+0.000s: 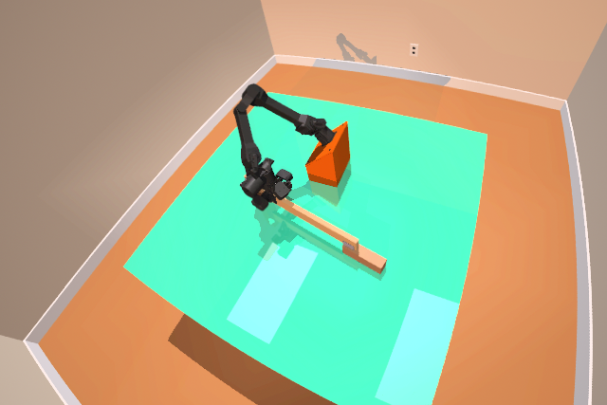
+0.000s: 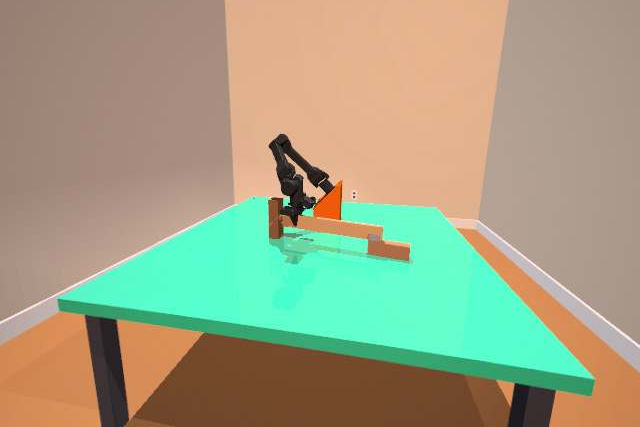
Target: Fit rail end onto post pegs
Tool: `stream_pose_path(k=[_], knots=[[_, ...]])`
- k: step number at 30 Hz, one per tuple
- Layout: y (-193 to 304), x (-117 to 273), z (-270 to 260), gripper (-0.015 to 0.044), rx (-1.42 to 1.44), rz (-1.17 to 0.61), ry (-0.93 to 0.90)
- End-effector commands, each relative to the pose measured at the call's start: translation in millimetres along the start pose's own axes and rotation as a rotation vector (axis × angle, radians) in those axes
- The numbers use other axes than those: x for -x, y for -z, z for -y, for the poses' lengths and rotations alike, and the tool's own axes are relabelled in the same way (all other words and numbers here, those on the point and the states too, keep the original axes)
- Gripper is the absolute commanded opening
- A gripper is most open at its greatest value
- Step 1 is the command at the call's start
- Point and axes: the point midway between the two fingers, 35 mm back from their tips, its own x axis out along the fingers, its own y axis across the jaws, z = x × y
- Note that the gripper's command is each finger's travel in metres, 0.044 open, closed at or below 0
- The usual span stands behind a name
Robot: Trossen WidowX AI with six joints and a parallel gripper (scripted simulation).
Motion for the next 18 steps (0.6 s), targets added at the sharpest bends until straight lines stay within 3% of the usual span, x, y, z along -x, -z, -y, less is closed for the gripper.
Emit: stream_pose_path(k=[1, 18], knots=[[-0.2, 0.6, 1.2, 0.0000, -0.001, -0.003, 0.006], [2.0, 1.4, 0.9, 0.0000, -0.001, -0.003, 0.006]])
